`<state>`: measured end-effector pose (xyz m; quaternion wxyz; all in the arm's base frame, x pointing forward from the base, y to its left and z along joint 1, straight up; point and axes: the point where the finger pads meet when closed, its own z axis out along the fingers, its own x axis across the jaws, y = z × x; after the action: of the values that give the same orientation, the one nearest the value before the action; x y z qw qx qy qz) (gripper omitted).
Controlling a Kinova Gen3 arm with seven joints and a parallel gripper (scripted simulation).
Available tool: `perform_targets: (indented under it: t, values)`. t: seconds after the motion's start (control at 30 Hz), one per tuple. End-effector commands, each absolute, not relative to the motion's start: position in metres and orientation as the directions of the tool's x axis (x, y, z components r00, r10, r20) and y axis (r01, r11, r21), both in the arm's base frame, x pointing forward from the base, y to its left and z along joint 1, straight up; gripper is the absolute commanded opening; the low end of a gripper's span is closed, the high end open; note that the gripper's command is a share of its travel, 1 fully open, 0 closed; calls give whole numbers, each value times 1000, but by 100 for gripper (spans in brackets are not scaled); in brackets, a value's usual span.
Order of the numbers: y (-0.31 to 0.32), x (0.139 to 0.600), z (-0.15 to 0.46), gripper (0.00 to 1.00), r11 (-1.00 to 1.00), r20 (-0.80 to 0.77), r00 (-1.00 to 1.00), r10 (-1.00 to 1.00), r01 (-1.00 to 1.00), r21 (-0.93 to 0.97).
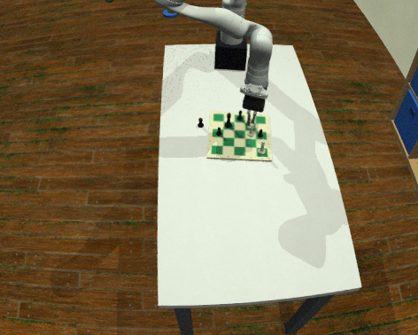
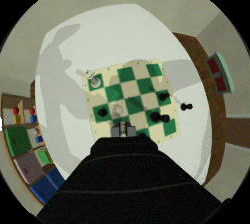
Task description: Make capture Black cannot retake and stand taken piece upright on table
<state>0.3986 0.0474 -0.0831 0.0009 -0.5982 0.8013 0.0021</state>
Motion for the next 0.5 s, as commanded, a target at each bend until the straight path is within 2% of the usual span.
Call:
perform_targets:
  t: [0.0, 0.47]
  values:
    - [47, 399, -82, 0, 284, -4, -284, -959, -959, 1]
    - [47, 399, -42, 0, 284, -4, -284, -959, -959, 1]
